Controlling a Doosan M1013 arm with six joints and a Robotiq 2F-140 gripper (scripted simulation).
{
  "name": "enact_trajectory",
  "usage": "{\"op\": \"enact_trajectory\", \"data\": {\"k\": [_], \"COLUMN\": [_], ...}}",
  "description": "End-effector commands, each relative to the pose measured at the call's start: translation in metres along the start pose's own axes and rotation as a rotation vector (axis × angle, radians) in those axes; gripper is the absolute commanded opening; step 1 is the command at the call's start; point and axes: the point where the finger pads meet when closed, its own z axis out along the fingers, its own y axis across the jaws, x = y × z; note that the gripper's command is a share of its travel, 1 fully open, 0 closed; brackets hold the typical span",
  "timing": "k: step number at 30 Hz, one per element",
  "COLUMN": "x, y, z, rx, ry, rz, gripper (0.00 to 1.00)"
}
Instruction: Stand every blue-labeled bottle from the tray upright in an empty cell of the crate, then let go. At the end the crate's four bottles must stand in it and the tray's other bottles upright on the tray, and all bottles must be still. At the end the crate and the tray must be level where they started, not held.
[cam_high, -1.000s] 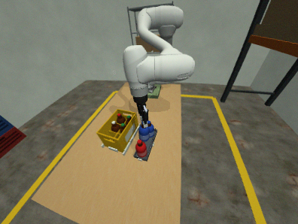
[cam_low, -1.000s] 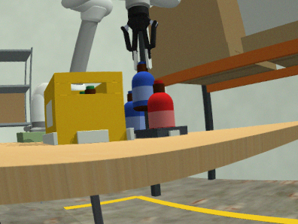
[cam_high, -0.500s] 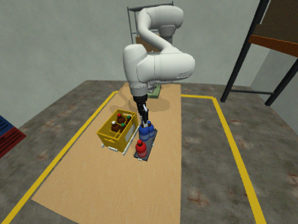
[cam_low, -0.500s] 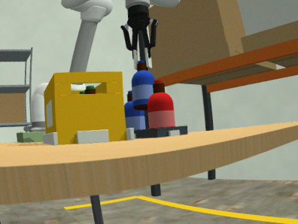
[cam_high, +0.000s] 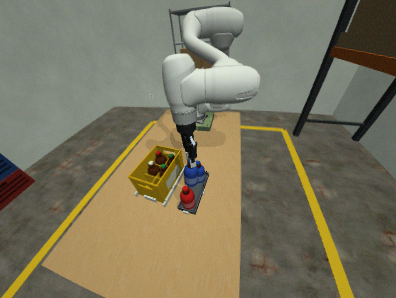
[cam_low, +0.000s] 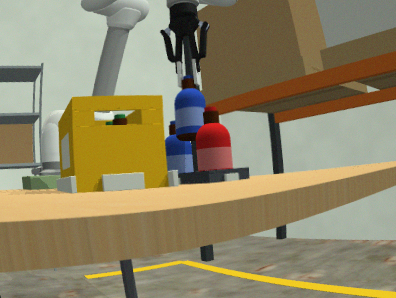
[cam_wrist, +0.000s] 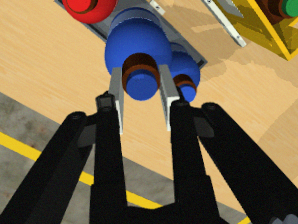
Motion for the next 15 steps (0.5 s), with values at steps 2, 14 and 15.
{"op": "enact_trajectory", "data": {"k": [2, 14, 15], "x": [0.000, 0.000, 0.000], "y": [0.000, 0.000, 0.000], "z": [-0.005, -0.017, -0.018], "rx": [0.000, 0.000, 0.000], "ry": [0.000, 0.000, 0.000], "rz": [0.000, 0.000, 0.000], "gripper": [0.00, 0.00, 0.00]}}
